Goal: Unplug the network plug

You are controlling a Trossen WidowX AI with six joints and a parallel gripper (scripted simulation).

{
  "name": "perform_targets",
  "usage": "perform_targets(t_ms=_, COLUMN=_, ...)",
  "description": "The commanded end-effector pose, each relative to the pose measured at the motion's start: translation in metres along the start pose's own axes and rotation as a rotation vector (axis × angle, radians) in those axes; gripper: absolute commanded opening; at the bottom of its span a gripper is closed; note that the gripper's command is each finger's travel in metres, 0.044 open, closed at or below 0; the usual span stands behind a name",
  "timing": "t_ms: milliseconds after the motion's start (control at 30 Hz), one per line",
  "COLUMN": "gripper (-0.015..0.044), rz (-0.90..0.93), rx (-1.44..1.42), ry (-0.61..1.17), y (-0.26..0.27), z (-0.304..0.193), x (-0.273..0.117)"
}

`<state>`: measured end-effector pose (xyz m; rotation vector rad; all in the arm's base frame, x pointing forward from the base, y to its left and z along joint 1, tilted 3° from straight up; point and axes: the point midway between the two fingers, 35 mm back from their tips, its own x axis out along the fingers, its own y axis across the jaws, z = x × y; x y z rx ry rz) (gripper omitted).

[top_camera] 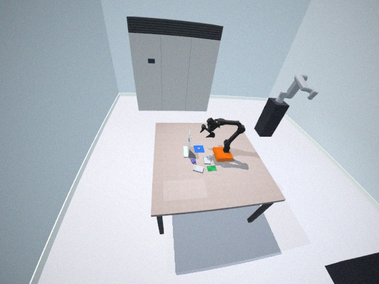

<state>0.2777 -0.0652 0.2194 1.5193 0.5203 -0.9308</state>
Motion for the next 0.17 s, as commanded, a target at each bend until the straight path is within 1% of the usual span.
perform_targets(t_ms=0, gripper=0.044, rz=0.003, rx=0.004, ry=-0.003, y=0.0008, z=0.0005, x=-0.001)
perform_targets(t_ms=133, gripper=0.044, rz=0.003, rx=0.004, ry=-0.003, y=0.0008, z=0.0005, x=-0.001)
